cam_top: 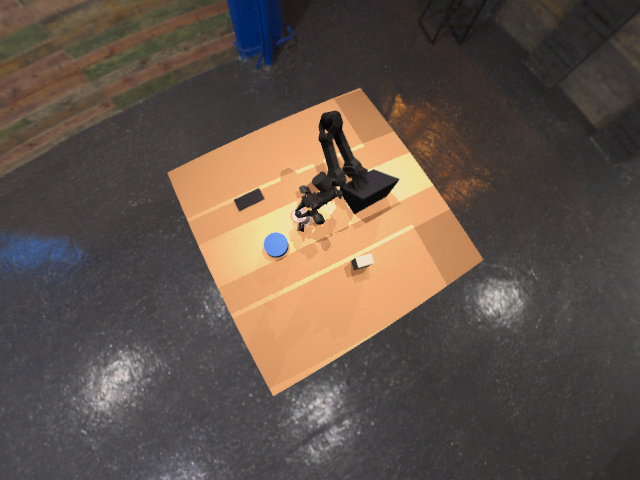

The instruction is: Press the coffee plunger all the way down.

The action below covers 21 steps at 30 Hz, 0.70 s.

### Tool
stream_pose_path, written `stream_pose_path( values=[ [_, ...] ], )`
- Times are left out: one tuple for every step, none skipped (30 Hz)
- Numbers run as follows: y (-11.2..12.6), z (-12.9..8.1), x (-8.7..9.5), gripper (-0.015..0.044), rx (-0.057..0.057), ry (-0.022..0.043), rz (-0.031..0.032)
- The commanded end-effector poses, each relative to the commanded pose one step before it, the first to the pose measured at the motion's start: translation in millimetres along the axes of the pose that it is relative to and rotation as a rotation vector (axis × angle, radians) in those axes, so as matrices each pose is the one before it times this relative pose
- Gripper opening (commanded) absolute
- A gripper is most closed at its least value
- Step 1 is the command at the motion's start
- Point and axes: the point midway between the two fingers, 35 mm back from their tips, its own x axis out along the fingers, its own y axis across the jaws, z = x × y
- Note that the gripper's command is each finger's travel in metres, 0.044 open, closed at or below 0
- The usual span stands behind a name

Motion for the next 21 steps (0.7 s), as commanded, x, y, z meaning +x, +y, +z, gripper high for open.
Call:
stream_pose_path(
  values=[
    [0.00,0.00,0.00,0.0115,0.0000,0.00000,0.00000],
    [0.00,0.00,0.00,0.0115,0.0000,0.00000,0.00000],
    [0.00,0.00,0.00,0.0115,0.0000,0.00000,0.00000],
    [0.00,0.00,0.00,0.0115,0.0000,0.00000,0.00000],
    [0.00,0.00,0.00,0.0115,0.0000,0.00000,0.00000],
    [0.00,0.00,0.00,0.0115,0.0000,0.00000,0.00000],
    [0.00,0.00,0.00,0.0115,0.0000,0.00000,0.00000],
    [0.00,0.00,0.00,0.0115,0.0000,0.00000,0.00000],
    [0.00,0.00,0.00,0.0115,0.0000,0.00000,0.00000],
    [0.00,0.00,0.00,0.0141,0.0000,0.00000,0.00000],
    [0.00,0.00,0.00,0.0167,0.0000,0.00000,0.00000],
    [0.00,0.00,0.00,0.0193,0.0000,0.00000,0.00000],
    [0.00,0.00,0.00,0.0220,0.0000,0.00000,0.00000],
    [0.00,0.00,0.00,0.0246,0.0000,0.00000,0.00000],
    [0.00,0.00,0.00,0.0272,0.0000,0.00000,0.00000],
    [0.00,0.00,0.00,0.0298,0.0000,0.00000,0.00000],
    [0.00,0.00,0.00,0.0325,0.0000,0.00000,0.00000],
    [0.00,0.00,0.00,0.0351,0.0000,0.00000,0.00000],
    [0.00,0.00,0.00,0.0377,0.0000,0.00000,0.00000],
    [0.00,0.00,0.00,0.0403,0.0000,0.00000,0.00000],
    [0.00,0.00,0.00,0.0430,0.0000,0.00000,0.00000]
  ],
)
